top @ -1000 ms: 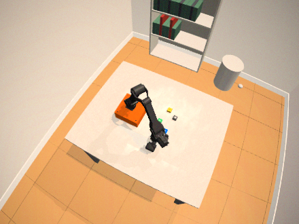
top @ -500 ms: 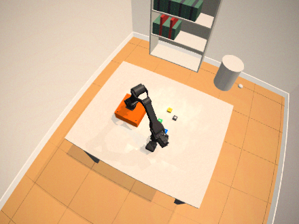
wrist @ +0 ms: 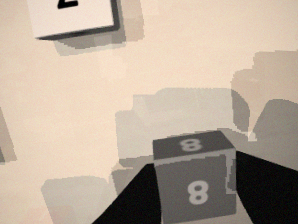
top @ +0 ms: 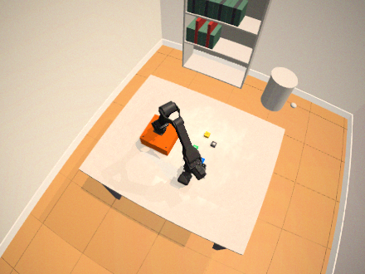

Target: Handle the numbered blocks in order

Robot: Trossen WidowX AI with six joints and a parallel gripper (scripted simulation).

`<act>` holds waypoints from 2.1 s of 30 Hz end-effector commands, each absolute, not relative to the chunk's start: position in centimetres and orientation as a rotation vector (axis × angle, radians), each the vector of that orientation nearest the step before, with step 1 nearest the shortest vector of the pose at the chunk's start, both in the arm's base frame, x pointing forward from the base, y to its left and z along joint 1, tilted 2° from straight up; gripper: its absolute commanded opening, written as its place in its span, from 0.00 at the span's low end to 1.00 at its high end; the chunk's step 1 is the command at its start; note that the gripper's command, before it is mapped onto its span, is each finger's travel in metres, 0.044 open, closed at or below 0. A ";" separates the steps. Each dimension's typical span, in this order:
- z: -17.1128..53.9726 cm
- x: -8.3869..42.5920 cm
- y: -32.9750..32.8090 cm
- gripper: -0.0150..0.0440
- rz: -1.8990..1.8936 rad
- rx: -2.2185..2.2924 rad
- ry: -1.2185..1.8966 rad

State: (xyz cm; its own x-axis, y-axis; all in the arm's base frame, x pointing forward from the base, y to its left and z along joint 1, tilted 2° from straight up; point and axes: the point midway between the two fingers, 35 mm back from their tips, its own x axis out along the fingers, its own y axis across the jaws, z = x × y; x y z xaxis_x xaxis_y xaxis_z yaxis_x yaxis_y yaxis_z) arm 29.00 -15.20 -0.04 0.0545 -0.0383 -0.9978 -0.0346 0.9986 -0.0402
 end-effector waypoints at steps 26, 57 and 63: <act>-1.3 29.0 -15.3 0.46 -0.004 -0.060 1.519; 3.6 28.9 -15.2 0.84 -0.004 -0.060 1.518; 10.4 28.5 -14.8 0.58 -0.004 -0.060 1.518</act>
State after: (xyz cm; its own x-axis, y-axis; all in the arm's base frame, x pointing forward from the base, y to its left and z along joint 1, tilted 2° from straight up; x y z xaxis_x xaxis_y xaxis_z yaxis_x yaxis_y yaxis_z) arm 28.77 -14.96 7.91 0.0479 -0.0343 -0.9983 -0.0380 0.9986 -0.0362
